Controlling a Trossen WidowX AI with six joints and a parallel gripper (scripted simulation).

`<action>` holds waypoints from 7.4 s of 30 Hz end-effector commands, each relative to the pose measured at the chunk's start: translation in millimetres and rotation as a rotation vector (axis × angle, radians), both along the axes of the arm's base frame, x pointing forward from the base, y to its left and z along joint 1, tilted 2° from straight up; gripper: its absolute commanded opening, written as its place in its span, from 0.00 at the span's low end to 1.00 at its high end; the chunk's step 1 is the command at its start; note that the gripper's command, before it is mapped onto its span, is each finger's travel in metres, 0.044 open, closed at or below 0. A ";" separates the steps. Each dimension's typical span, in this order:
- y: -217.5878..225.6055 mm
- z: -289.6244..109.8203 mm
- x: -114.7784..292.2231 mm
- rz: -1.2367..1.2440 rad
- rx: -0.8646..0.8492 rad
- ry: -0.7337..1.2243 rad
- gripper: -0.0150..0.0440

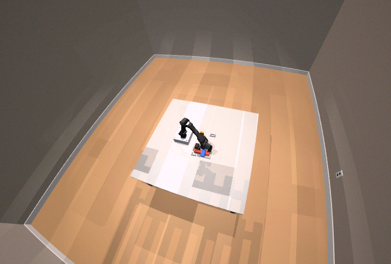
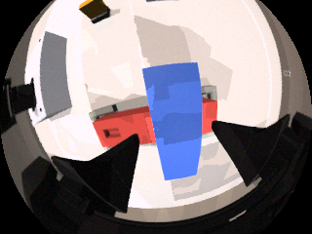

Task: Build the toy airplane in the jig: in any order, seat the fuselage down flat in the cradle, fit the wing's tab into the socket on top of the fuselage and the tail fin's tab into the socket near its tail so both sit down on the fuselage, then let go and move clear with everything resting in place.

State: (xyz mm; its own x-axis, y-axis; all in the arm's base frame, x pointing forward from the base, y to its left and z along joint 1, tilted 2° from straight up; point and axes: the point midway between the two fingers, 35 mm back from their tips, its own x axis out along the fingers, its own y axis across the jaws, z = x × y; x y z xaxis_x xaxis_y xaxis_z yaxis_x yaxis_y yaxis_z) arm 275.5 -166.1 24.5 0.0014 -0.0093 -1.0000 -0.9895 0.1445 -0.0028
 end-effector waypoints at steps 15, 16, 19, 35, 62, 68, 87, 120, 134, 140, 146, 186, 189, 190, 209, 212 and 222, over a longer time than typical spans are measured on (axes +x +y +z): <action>0.4 83.2 2.7 0.004 -0.003 0.006 1.00; 0.1 83.2 4.0 0.004 -0.003 0.006 1.00; 0.0 83.0 4.0 -0.062 -0.003 0.005 1.00; -0.9 79.2 6.1 -1.560 -0.004 -0.012 1.00; 32.5 81.6 11.6 -1.553 -0.007 -0.016 1.00; 109.8 84.5 10.8 -1.514 -0.005 -0.020 1.00; 260.6 79.3 -62.7 -1.601 0.010 0.010 1.00; 262.0 -8.5 -62.6 -1.601 0.010 0.011 1.00; 262.1 -31.2 -63.2 -1.601 0.010 0.011 1.00; 261.8 -40.7 -64.1 -1.601 0.009 0.011 1.00; 261.7 -44.5 -64.6 -1.601 0.009 0.011 1.00; 263.0 -1.1 -55.7 -1.617 0.004 0.005 0.25; 263.4 8.0 -54.9 -1.616 0.005 0.006 0.25; 263.5 11.0 -54.7 -1.615 0.005 0.006 0.25; 262.0 70.7 -58.7 -1.604 0.009 0.009 0.25; 261.2 80.3 -60.7 -1.603 0.010 0.010 0.25; 253.4 86.6 -59.1 -1.600 0.010 0.009 0.25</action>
